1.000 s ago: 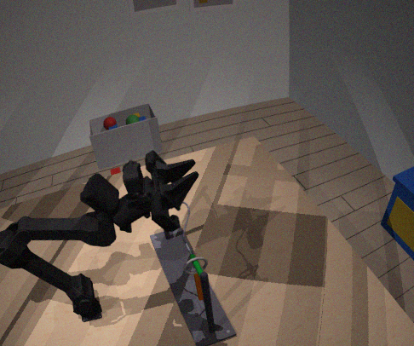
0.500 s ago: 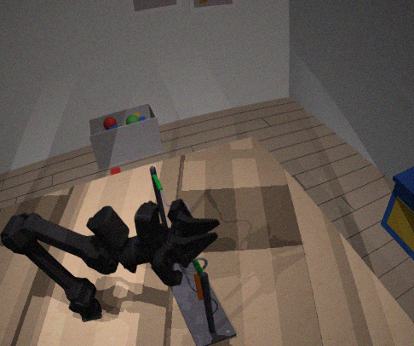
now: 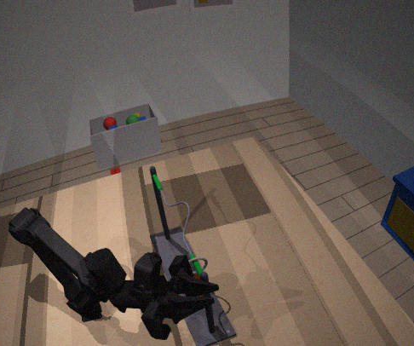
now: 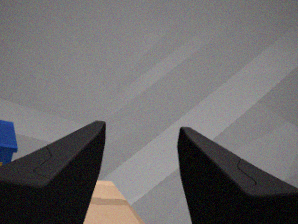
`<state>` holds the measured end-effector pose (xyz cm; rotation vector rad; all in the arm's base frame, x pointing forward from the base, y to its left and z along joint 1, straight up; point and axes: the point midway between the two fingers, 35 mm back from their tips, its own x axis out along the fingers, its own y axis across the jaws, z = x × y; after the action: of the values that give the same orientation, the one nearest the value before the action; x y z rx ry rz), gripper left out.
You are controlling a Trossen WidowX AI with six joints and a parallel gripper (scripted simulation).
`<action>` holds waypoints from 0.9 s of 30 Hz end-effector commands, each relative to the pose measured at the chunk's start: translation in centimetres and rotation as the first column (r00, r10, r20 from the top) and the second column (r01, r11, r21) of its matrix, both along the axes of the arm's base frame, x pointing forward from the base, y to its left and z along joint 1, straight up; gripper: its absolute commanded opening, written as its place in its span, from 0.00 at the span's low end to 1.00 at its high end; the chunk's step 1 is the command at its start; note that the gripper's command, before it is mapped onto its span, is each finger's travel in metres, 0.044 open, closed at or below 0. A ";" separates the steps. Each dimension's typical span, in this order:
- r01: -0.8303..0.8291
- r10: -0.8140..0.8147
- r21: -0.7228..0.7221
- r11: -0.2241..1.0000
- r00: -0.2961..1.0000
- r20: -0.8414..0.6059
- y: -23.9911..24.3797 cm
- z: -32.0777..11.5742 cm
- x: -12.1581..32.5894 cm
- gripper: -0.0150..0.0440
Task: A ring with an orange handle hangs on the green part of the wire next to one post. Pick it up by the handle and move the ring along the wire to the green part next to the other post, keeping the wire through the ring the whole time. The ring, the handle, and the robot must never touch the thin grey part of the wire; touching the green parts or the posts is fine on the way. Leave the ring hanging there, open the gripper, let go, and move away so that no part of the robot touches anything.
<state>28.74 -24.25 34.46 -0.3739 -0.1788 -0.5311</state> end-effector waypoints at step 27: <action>-0.435 0.545 0.446 0.782 0.824 -0.153 11.2 -25.2 -9.1 0.53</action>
<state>20.36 -14.47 10.04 -0.0262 0.1090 -0.0133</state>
